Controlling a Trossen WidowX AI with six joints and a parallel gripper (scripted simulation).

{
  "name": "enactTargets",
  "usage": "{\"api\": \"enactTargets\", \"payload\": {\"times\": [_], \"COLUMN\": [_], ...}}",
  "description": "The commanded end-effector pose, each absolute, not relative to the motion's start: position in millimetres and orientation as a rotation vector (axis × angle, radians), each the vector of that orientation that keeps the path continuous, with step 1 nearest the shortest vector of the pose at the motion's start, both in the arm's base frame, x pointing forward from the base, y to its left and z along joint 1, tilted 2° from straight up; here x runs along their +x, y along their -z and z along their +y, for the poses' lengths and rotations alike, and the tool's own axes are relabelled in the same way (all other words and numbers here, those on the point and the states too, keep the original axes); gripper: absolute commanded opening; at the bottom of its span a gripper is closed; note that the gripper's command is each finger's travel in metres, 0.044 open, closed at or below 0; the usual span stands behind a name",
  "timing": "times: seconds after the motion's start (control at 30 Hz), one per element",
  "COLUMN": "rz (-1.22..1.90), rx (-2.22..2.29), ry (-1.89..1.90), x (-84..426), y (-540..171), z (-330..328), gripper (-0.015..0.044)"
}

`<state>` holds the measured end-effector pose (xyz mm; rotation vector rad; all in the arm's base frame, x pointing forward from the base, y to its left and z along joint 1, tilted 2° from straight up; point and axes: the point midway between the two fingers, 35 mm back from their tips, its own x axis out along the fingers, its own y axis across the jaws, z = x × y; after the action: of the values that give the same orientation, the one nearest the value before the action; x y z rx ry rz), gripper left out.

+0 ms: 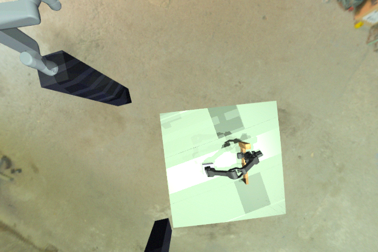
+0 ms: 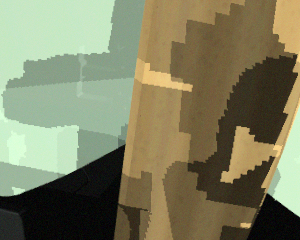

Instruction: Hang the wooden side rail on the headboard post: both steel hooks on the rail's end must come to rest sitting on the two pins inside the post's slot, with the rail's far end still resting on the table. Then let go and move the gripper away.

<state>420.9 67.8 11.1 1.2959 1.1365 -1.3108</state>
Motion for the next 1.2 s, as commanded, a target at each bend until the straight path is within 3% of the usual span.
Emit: {"api": "enactTargets", "payload": {"times": [0.0,0.77,1.17], "rz": [1.138,1.138,1.138], "rx": [1.302,1.302,1.295], "ry": [1.307,1.307,1.313], "x": [421.6,421.6,420.2], "y": [-11.2,-7.5,-8.4], "z": [68.6,68.6,67.7], "gripper": [0.0,0.0,0.0315]}}
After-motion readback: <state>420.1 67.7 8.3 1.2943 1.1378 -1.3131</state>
